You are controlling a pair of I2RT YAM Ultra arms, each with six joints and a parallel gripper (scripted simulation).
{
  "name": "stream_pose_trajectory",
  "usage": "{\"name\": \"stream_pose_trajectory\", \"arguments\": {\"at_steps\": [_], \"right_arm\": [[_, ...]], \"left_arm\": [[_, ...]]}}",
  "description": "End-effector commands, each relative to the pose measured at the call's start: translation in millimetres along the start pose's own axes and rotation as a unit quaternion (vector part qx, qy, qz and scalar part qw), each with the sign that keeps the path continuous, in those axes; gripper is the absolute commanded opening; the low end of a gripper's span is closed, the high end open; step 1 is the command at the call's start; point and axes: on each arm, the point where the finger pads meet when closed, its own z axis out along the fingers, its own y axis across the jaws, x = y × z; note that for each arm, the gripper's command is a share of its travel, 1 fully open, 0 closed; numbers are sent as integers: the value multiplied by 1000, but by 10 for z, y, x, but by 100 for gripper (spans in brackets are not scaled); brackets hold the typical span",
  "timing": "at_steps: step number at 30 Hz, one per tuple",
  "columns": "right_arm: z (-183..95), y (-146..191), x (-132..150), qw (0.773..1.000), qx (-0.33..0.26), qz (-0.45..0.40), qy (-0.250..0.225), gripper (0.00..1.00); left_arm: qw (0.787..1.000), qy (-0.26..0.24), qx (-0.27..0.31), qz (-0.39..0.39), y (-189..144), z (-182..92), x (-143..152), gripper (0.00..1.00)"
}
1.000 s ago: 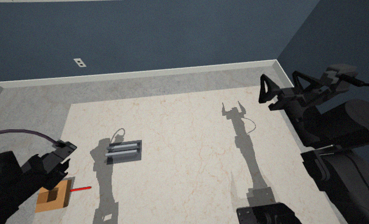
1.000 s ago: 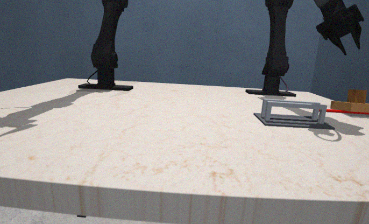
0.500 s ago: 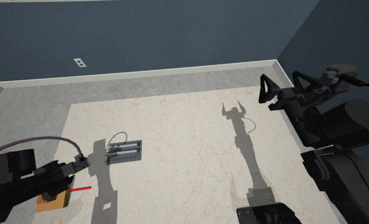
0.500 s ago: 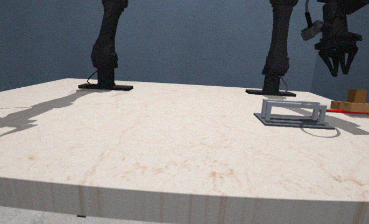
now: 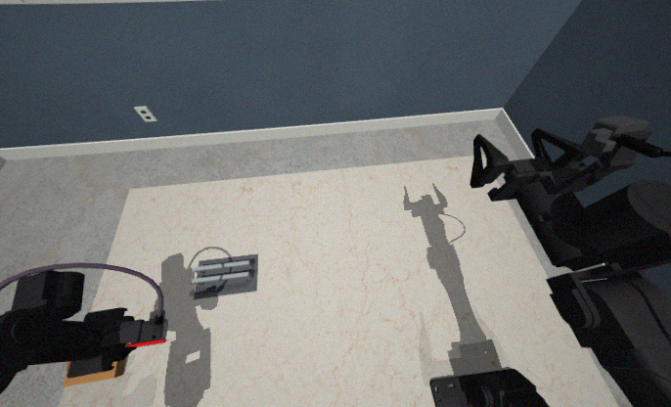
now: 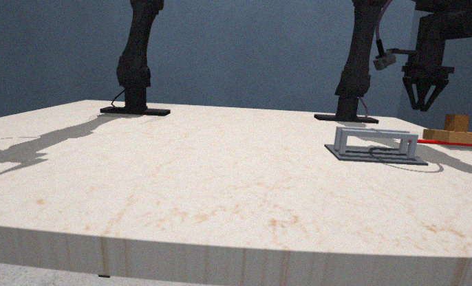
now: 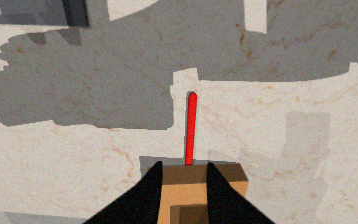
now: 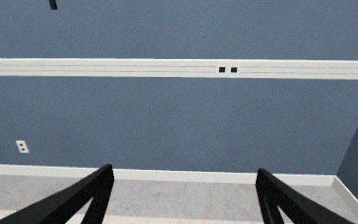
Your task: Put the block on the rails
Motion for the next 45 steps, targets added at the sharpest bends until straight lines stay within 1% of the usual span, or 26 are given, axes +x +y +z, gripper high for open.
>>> {"name": "stream_pose_trajectory", "arguments": {"at_steps": [1, 3, 6, 8, 12, 14, 18, 19, 21, 22, 28, 31, 35, 37, 39, 42, 45], "right_arm": [[-106, -80, -388, 999, 13, -5, -42, 100], [-106, -80, -388, 999, 13, -5, -42, 100], [-106, -80, -388, 999, 13, -5, -42, 100], [-106, -80, -388, 999, 13, -5, -42, 100], [-106, -80, -388, 999, 13, -5, -42, 100], [-106, -80, -388, 999, 13, -5, -42, 100], [-106, -80, -388, 999, 13, -5, -42, 100], [-106, -80, -388, 999, 13, -5, -42, 100], [-106, -80, -388, 999, 13, -5, -42, 100], [-106, -80, -388, 999, 13, -5, -42, 100], [-106, -80, -388, 999, 13, -5, -42, 100], [-106, -80, -388, 999, 13, -5, -42, 100], [-106, -80, -388, 999, 13, -5, -42, 100], [-106, -80, -388, 999, 13, -5, -42, 100], [-106, -80, -388, 999, 13, -5, -42, 100], [-106, -80, -388, 999, 13, -5, -42, 100], [-106, -80, -388, 999, 13, -5, -42, 100]], "left_arm": [[999, -12, 16, 41, -41, -108, 3, 31], [999, -10, 10, 40, -23, -134, 3, 31], [1000, -8, 8, 15, -1, -103, 37, 31], [1000, -5, 5, 15, 16, -113, -10, 31], [1000, -4, 0, 15, 20, 49, -16, 31], [1000, -7, 9, 16, 8, 139, -28, 31], [1000, -5, 1, 17, 12, 90, -34, 31], [1000, 0, -13, 17, 65, 41, 2, 31], [1000, -1, -17, 20, 34, 63, -48, 31], [1000, -1, -20, 15, 39, 64, -19, 31], [1000, -6, 3, 15, 17, 274, -28, 31], [1000, -4, -9, 13, 36, 255, -20, 31], [1000, -5, -4, 13, 51, 300, -15, 31], [1000, -5, -6, 9, 2, 318, -7, 31], [1000, -3, -17, 5, 15, 284, 15, 31], [1000, -6, -6, 3, 13, 391, 25, 31], [1000, -8, 1, 12, 2, 481, -40, 31]]}}
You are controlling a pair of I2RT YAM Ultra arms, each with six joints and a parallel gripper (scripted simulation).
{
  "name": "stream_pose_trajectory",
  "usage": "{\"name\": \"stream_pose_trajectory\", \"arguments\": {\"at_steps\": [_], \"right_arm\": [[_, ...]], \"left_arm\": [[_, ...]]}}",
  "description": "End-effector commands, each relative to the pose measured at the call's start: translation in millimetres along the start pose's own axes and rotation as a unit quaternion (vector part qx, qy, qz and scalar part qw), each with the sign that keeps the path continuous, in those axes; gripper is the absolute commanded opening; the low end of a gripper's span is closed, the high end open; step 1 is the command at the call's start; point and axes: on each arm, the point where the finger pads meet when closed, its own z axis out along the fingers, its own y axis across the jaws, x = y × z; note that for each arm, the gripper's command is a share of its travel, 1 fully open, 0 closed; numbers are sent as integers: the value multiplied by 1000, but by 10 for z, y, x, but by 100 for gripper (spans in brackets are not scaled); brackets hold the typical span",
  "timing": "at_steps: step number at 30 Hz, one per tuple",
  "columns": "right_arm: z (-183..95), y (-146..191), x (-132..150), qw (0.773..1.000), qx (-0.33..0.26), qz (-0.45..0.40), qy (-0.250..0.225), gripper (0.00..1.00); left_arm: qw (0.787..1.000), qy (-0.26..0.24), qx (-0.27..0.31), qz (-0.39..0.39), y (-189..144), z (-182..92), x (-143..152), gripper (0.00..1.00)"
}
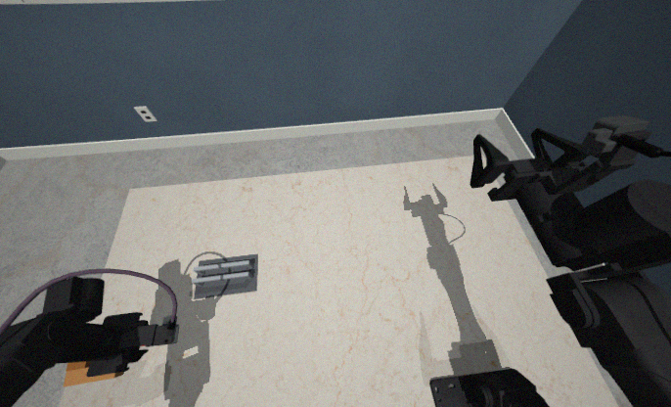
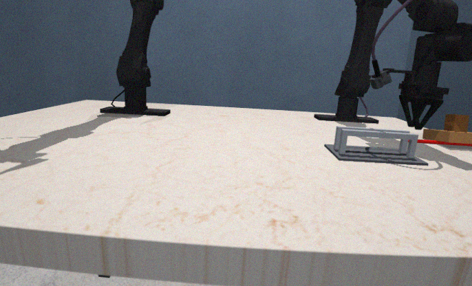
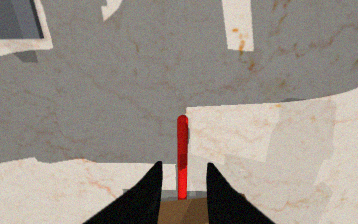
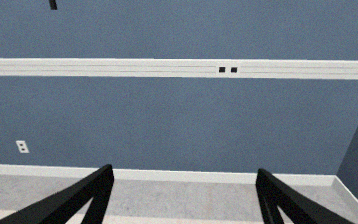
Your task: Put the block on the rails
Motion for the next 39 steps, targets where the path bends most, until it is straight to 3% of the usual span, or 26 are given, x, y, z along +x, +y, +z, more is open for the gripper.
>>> {"name": "stream_pose_trajectory", "arguments": {"at_steps": [1, 15, 18, 25, 32, 39], "right_arm": [[-106, -80, -388, 999, 13, -5, -42, 100], [-106, -80, -388, 999, 13, -5, -42, 100], [-106, -80, -388, 999, 13, -5, -42, 100], [-106, -80, -388, 999, 13, -5, -42, 100], [-106, -80, -388, 999, 13, -5, -42, 100], [-106, -80, -388, 999, 13, -5, -42, 100]], "left_arm": [[1000, -4, -15, -1, 75, 50, -51, 31], [1000, -2, -27, -1, 125, 143, -54, 31], [1000, -5, -14, -8, 67, 271, -27, 31], [1000, 1, -28, -9, 131, 244, 11, 31], [1000, -7, -3, -12, -11, 467, -6, 31], [1000, -8, -1, -3, -25, 473, -20, 31]]}}
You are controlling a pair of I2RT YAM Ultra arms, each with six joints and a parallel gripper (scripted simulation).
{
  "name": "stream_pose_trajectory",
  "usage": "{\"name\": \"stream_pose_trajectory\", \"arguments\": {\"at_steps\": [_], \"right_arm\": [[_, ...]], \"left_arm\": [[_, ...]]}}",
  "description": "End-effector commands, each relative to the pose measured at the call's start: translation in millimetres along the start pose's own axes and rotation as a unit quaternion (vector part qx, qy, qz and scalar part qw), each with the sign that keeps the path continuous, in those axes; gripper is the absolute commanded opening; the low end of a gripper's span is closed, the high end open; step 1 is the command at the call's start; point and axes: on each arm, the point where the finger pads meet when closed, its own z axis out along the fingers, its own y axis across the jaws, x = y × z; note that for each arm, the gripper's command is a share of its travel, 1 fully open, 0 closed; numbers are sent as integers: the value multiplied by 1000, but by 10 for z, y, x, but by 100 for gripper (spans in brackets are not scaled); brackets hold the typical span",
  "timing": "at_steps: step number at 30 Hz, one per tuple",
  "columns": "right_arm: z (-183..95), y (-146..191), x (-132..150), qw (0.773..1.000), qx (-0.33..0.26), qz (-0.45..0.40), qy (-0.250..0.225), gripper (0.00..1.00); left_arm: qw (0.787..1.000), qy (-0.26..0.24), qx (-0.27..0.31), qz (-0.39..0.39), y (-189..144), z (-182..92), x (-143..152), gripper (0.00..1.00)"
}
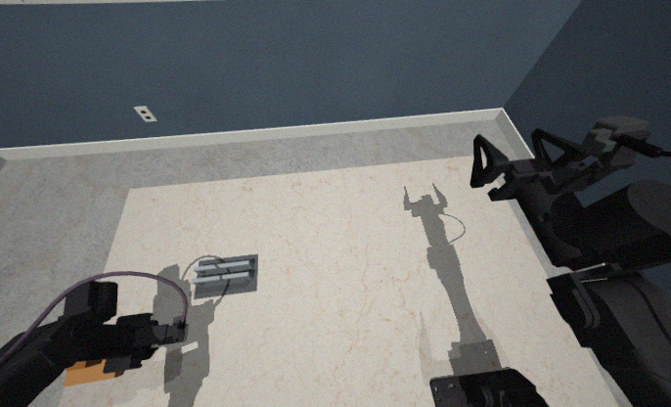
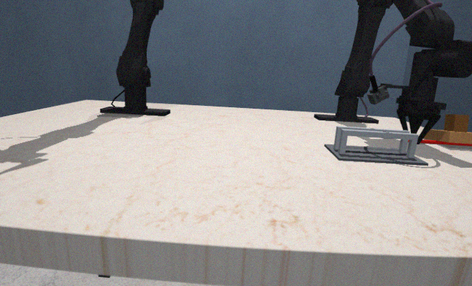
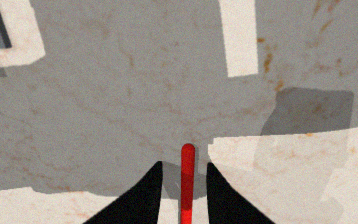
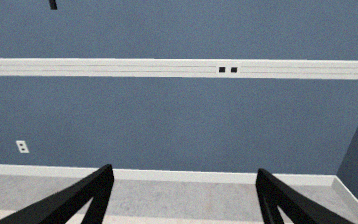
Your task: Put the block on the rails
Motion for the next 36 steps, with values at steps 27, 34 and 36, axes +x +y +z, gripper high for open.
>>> {"name": "stream_pose_trajectory", "arguments": {"at_steps": [27, 34, 36], "right_arm": [[-106, -80, -388, 999, 13, -5, -42, 100], [-106, -80, -388, 999, 13, -5, -42, 100], [-106, -80, -388, 999, 13, -5, -42, 100]], "left_arm": [[1000, -3, -4, -8, -30, 45, -102, 9], [1000, -6, -8, -6, -21, -32, -283, 9], [1000, -6, -8, -6, -21, -32, -283, 9]]}}
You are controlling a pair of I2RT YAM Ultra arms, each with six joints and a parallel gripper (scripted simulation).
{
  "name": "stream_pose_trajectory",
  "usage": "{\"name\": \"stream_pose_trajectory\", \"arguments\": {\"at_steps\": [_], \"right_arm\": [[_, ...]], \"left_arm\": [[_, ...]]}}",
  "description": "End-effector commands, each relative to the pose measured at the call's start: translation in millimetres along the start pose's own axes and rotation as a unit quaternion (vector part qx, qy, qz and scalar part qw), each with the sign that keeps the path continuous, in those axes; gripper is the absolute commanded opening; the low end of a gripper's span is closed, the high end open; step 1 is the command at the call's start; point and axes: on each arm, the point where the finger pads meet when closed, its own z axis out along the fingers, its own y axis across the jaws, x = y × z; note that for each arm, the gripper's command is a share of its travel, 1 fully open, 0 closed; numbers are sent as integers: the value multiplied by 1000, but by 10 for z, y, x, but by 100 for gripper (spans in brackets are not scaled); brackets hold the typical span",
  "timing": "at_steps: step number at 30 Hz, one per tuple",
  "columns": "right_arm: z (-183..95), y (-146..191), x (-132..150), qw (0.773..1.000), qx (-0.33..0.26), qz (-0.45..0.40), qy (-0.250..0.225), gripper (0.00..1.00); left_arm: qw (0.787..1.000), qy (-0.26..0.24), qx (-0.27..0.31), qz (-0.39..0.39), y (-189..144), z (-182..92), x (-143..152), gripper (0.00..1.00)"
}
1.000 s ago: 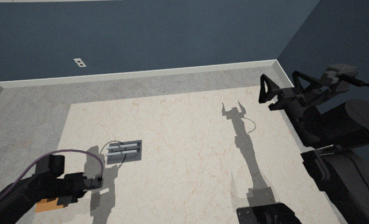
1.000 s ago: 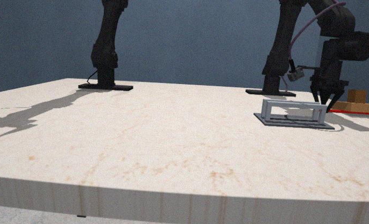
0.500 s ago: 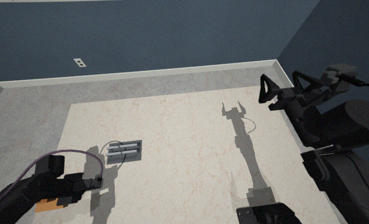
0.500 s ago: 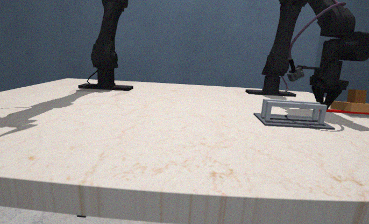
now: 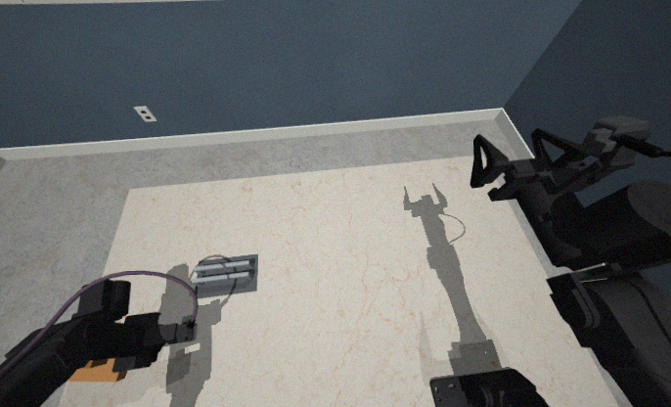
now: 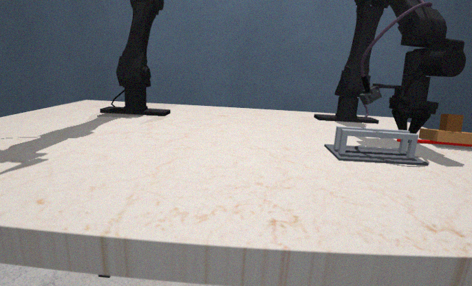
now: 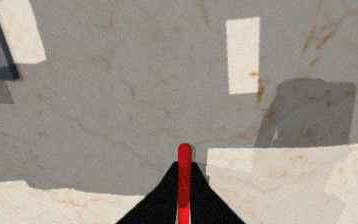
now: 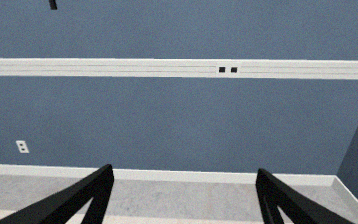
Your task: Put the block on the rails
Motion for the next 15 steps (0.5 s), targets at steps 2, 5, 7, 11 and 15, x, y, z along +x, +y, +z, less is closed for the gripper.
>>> {"name": "stream_pose_trajectory", "arguments": {"at_steps": [2, 5, 7, 11, 15], "right_arm": [[-106, -80, -388, 999, 13, -5, -42, 100], [-106, -80, -388, 999, 13, -5, -42, 100], [-106, -80, -388, 999, 13, -5, -42, 100], [-106, -80, -388, 999, 13, -5, -42, 100], [-106, -80, -388, 999, 13, -5, -42, 100]], "left_arm": [[1000, -16, 6, -5, -89, -27, -171, 9], [1000, -15, 3, -5, -71, -50, -224, 9], [1000, -15, -1, -5, -51, -80, -262, 9], [1000, -14, -12, -3, 17, -149, -327, 9], [1000, -14, -22, 0, 104, -210, -380, 9]]}}
